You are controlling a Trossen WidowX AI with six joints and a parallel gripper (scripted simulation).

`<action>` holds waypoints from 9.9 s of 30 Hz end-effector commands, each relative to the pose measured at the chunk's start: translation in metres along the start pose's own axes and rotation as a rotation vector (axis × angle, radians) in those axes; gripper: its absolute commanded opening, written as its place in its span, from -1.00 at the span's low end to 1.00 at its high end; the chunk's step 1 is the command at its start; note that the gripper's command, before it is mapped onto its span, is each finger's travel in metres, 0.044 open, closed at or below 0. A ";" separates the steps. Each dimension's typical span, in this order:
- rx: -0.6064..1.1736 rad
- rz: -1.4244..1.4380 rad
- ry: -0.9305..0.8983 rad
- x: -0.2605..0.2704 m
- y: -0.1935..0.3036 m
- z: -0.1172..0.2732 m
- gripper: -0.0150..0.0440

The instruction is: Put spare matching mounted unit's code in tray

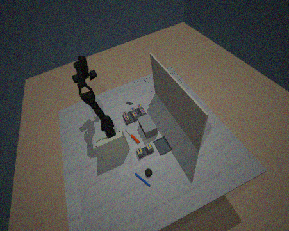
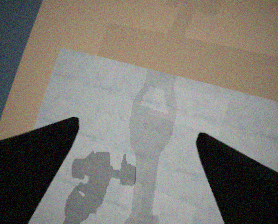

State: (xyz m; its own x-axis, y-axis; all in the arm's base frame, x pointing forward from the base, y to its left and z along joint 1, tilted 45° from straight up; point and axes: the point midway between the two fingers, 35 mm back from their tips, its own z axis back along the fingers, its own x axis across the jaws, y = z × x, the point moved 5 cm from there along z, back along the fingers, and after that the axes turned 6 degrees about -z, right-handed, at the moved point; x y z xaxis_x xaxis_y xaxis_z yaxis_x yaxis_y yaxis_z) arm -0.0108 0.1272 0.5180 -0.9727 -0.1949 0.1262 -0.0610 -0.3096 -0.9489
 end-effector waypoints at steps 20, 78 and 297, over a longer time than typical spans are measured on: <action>0.358 -0.635 0.561 -0.285 0.108 -0.029 1.00; -0.182 -2.400 0.779 -0.264 0.560 0.230 1.00; -0.589 -3.157 0.754 -0.314 0.627 0.257 -0.49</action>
State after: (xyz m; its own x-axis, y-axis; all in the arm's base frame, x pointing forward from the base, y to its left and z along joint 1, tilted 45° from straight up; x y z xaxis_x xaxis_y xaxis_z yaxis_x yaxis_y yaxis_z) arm 0.3130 -0.2467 -0.0390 0.9803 -0.1833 -0.0731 0.1824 0.7006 0.6898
